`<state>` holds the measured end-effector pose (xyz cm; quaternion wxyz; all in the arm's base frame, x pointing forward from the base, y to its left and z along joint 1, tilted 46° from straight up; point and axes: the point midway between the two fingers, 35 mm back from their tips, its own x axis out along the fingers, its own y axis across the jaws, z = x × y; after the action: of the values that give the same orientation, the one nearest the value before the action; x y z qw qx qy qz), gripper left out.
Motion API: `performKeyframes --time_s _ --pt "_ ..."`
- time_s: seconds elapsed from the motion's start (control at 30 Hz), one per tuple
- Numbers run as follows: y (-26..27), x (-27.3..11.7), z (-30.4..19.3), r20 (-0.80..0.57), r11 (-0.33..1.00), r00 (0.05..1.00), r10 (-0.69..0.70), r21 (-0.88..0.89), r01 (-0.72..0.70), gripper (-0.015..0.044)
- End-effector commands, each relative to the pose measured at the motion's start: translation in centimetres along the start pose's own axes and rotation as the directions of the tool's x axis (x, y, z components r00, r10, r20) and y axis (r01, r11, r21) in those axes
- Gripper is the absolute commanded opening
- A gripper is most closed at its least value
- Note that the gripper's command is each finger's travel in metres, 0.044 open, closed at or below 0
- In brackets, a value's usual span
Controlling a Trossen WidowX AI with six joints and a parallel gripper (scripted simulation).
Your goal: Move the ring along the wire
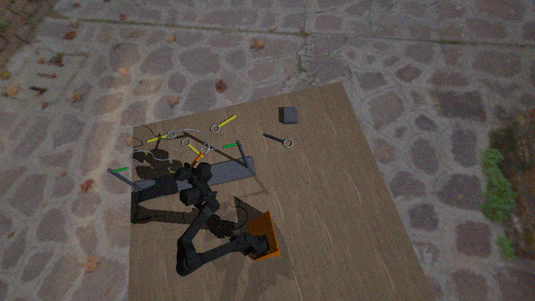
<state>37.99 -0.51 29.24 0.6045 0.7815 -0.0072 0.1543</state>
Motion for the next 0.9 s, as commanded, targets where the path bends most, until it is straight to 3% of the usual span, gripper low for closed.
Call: performKeyframes --time_s 0.0,0.87 --pt "-1.2 -0.1 0.1 -0.002 0.999 1.0 -0.031 -0.027 0.031 -0.015" --pt "-3.9 -0.7 0.4 -0.015 0.977 0.994 -0.106 -0.188 0.101 -0.015"
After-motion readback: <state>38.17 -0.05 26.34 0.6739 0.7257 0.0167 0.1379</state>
